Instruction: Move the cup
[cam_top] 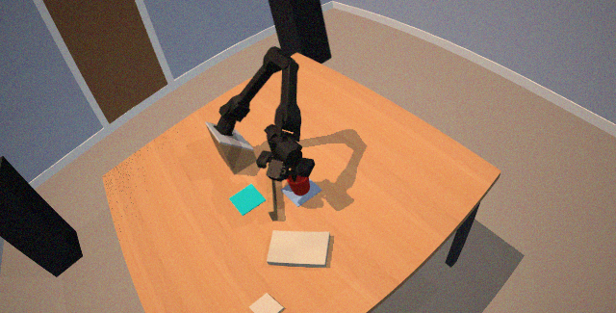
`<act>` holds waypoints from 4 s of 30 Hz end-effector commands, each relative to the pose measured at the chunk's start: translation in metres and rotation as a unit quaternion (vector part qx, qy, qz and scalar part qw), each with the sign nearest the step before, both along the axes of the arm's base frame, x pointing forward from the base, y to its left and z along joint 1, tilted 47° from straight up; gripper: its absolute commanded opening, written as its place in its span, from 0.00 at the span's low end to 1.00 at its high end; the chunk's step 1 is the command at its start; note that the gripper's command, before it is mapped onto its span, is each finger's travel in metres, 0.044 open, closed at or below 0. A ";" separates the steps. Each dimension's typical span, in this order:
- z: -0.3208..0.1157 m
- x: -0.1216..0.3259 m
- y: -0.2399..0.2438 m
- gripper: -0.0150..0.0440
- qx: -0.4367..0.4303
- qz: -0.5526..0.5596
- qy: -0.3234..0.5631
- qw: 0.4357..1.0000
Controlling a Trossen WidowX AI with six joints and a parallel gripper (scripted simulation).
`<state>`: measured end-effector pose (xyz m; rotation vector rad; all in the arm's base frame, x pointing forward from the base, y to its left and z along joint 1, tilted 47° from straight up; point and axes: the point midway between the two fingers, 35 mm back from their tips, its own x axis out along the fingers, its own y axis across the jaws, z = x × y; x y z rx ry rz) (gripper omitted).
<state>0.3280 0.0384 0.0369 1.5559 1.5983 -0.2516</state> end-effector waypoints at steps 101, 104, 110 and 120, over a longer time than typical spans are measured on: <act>-0.009 -0.063 -0.102 0.25 -0.001 -0.001 0.004 1.000; -0.014 -0.067 -0.107 0.25 -0.001 -0.001 0.004 1.000; -0.024 -0.077 -0.115 0.25 -0.002 -0.001 0.004 1.000; -0.041 -0.092 -0.129 0.25 -0.002 -0.001 0.004 1.000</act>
